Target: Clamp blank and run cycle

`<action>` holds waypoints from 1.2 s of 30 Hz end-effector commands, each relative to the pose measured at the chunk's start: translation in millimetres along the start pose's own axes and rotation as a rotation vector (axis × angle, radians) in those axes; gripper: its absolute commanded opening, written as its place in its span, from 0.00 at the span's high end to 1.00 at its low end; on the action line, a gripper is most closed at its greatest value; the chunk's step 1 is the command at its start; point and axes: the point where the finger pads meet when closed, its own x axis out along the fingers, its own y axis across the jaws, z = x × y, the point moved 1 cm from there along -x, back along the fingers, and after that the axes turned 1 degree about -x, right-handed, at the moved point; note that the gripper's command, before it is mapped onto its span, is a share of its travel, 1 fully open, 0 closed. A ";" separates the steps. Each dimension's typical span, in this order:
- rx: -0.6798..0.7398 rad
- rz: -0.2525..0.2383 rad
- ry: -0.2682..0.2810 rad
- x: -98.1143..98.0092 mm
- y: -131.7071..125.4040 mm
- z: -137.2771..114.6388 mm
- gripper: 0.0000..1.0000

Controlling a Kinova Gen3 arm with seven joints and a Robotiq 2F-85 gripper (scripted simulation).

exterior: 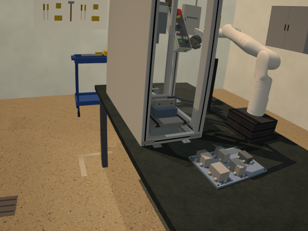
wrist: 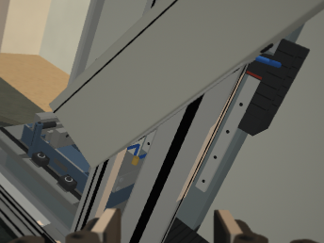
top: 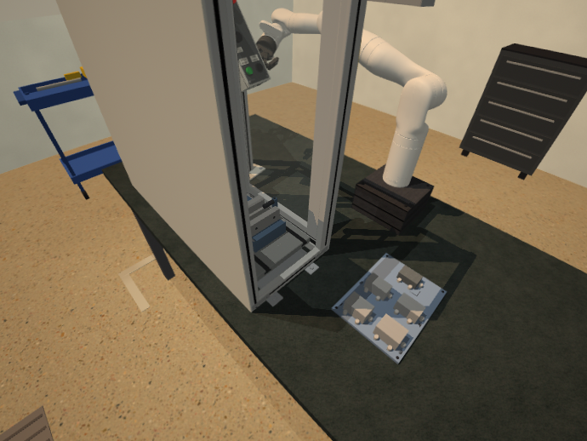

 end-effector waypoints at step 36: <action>0.038 -0.061 -0.219 -15.4 -13.6 -59.5 0.90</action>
